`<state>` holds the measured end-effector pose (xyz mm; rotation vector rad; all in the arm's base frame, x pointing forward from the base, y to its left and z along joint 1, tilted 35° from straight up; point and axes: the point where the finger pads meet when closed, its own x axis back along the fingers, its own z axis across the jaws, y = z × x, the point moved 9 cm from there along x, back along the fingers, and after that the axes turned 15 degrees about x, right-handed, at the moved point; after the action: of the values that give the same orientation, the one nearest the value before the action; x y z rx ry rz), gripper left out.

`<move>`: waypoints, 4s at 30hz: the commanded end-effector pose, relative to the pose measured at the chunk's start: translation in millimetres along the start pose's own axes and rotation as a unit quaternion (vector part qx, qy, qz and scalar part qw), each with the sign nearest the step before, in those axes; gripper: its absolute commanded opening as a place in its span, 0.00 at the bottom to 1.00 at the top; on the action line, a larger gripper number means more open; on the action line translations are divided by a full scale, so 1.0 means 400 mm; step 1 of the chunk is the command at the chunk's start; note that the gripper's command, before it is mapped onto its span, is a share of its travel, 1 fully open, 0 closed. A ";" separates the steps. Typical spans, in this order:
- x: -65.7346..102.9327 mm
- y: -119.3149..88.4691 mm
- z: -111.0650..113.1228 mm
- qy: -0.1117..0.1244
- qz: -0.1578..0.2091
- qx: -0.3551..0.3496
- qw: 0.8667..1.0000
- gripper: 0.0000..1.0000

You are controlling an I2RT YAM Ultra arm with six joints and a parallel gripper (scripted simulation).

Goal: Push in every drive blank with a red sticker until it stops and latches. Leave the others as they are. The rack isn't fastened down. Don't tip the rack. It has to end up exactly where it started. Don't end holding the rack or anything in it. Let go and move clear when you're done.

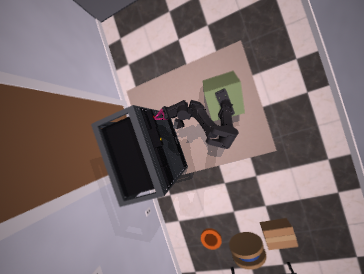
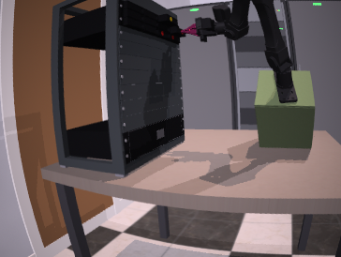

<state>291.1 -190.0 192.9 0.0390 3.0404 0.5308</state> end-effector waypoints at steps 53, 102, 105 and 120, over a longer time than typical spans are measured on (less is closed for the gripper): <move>-0.060 -0.039 -0.022 -0.006 0.020 -0.002 1.000 0.00; -0.064 -0.060 -0.031 -0.008 0.025 -0.002 1.000 0.00; -0.067 -0.064 -0.032 -0.008 0.025 -0.003 1.000 0.00; -0.070 -0.064 -0.032 -0.008 0.024 -0.003 1.000 0.00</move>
<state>311.0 -197.4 194.2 -0.0526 3.0528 0.5297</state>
